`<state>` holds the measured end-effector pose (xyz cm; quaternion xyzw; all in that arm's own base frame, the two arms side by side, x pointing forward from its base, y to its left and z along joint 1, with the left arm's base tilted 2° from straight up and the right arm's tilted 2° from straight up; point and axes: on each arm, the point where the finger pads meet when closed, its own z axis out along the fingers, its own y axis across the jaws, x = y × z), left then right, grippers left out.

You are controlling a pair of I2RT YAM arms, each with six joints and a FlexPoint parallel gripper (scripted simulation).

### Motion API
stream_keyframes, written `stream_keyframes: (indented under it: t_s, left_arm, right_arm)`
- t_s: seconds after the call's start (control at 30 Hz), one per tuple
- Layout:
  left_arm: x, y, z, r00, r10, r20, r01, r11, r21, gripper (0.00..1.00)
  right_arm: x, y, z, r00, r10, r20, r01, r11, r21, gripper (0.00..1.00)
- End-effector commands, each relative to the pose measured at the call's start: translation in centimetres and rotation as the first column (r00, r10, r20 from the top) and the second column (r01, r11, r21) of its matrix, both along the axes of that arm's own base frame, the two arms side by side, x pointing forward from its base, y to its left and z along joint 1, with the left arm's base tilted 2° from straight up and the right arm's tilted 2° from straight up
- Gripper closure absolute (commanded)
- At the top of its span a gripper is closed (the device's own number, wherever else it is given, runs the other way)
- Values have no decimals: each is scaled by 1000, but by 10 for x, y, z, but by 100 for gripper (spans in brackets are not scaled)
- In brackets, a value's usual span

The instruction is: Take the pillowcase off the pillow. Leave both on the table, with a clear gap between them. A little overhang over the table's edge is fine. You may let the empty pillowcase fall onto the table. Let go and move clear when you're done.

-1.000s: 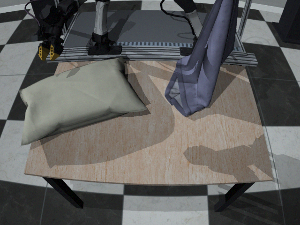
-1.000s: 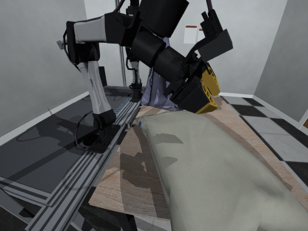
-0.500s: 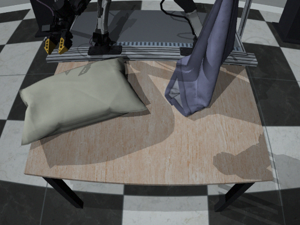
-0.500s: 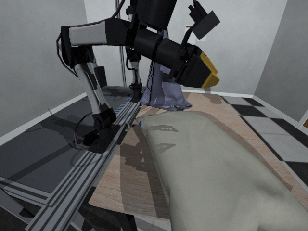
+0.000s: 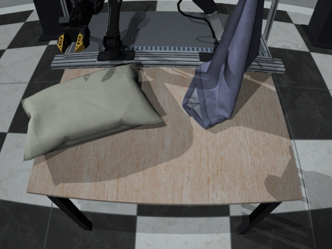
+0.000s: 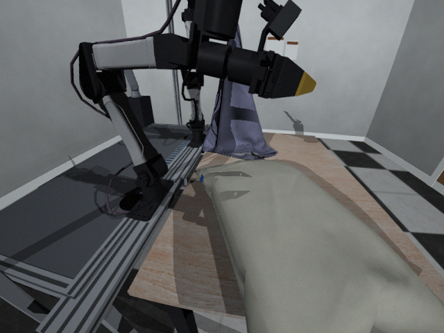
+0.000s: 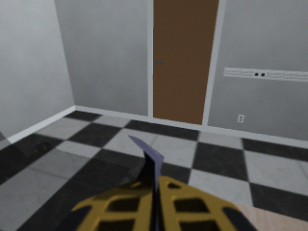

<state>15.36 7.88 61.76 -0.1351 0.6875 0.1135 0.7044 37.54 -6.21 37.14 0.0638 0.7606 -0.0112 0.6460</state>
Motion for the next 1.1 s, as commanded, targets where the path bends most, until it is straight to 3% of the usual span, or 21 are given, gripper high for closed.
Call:
stream_keyframes:
  t_s: [0.0,0.33,0.43,0.53,0.63,0.7,1.07]
  left_arm:
    - [-2,11,2,1000,12,-1,-12,1000,5,100]
    - [-2,11,2,1000,12,-1,-12,1000,5,100]
    - [-2,11,2,1000,12,-1,-12,1000,5,100]
    - [-2,11,2,1000,12,-1,-12,1000,5,100]
    - [-2,11,2,1000,12,-1,-12,1000,5,100]
    - [-2,11,2,1000,12,-1,-12,1000,5,100]
    - [-1,26,6,999,52,12,-52,999,17,100]
  right_arm:
    - [-5,12,18,997,10,79,-6,999,-50,40]
    - [-6,50,39,979,72,189,-53,993,-101,40]
    - [0,51,31,983,75,168,-59,994,-95,40]
    - [-8,60,41,975,99,199,-80,992,-102,40]
    - [-3,62,32,979,105,172,-89,991,-97,40]
    - [-8,67,43,973,131,192,-115,989,-92,40]
    - [-8,65,43,973,127,192,-111,990,-92,40]
